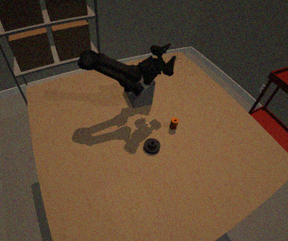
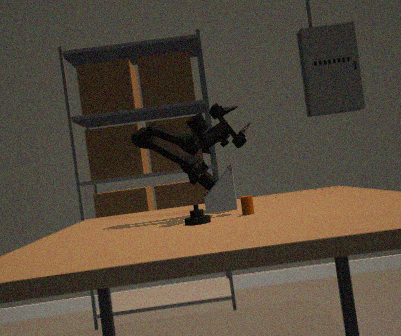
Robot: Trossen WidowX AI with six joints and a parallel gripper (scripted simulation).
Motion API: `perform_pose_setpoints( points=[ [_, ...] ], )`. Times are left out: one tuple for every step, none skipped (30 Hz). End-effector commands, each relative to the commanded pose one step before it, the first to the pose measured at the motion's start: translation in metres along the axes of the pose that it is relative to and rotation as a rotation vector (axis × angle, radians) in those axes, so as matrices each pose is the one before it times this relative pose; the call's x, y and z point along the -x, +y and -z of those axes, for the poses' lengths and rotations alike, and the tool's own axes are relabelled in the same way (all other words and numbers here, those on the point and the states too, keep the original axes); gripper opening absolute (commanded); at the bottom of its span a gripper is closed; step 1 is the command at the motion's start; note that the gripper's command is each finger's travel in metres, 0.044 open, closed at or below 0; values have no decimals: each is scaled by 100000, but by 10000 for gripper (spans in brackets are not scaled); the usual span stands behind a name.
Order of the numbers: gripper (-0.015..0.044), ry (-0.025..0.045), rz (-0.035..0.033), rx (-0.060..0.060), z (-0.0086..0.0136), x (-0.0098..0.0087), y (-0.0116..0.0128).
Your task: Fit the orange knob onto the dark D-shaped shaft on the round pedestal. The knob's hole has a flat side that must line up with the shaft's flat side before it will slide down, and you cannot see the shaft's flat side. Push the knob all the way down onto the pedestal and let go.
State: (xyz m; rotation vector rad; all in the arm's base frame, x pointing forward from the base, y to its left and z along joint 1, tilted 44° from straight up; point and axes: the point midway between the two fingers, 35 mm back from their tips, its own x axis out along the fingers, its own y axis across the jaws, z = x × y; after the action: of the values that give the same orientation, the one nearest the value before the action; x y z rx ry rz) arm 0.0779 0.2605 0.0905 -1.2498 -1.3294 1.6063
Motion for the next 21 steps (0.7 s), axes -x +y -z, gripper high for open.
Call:
perform_pose_setpoints(
  points=[
    [426,0,0,0,0,0,0],
    [440,714,-829,-2510,236,-54,118],
    [440,2207,-2457,-7504,705,-159,349],
    [440,3891,-3980,-12417,1175,-264,536],
    [440,5028,-4564,-14760,1419,-326,538],
    [440,5414,-4288,-14578,1421,-342,404],
    [440,5794,-3967,-14382,1411,-354,275],
    [440,6163,-3602,-14173,1390,-363,151],
    [440,6514,-3190,-13951,1359,-368,34],
    [440,6841,-2731,-13717,1319,-370,-77],
    [440,7135,-2225,-13472,1272,-369,-181],
    [440,7389,-1675,-13215,1218,-365,-278],
    [440,7597,-1084,-12948,1159,-358,-368],
    [440,6880,-437,-11274,973,-315,-404],
    [440,5086,8,-8110,671,-231,-344],
    [440,5118,294,-7999,642,-226,-374],
    [440,5177,593,-7954,618,-222,-407],
    [440,5184,901,-7858,588,-216,-436],
    [440,5162,1213,-7747,556,-209,-463],
    [440,5131,1535,-7654,524,-203,-490],
    [440,5068,1858,-7547,490,-196,-515]
  ],
)
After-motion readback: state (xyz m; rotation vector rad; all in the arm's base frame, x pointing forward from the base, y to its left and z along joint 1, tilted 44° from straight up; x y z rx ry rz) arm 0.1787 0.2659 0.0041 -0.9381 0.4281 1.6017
